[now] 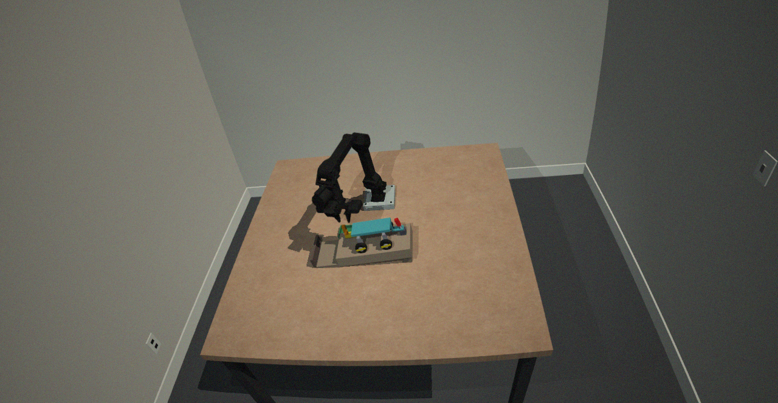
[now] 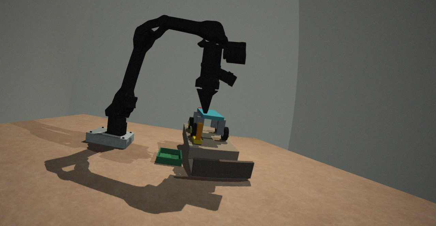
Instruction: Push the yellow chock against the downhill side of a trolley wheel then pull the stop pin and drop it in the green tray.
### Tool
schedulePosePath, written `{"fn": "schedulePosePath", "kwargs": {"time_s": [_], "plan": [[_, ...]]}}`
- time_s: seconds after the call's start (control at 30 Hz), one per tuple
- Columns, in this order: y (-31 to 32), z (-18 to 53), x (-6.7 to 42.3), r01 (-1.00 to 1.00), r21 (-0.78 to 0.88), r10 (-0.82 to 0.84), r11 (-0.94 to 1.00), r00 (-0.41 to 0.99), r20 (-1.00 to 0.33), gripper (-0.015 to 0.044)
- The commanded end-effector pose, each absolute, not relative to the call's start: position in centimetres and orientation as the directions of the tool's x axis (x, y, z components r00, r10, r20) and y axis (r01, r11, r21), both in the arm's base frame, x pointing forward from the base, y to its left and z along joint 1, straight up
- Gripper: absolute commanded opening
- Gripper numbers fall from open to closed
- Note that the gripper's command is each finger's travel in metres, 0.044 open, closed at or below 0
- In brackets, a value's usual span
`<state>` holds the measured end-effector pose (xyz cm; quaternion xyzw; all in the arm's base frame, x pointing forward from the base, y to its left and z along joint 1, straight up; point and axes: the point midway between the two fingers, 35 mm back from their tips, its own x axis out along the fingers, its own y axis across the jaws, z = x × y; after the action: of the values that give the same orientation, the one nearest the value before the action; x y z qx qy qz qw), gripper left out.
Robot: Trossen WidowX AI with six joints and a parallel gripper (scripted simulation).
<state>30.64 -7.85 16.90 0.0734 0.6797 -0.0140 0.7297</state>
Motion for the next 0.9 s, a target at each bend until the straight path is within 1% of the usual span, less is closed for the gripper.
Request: {"fn": "schedulePosePath", "kwargs": {"time_s": [0.0, 0.4, 0.63, 0.87], "plan": [[-6.1, 17.6, 31.3, 0.251, 0.117, 0.095, 0.961, 0.099, -0.991, 0.0190], [-0.1, 18.6, 32.2, 0.616, 0.187, 0.168, 0.765, 0.090, -0.982, 0.0190], [3.5, 19.2, 32.1, 0.786, 0.186, 0.210, 0.590, 0.073, -0.975, 0.0190], [7.3, 19.8, 31.6, 0.910, 0.146, 0.251, 0.388, 0.048, -0.967, 0.0190]]}}
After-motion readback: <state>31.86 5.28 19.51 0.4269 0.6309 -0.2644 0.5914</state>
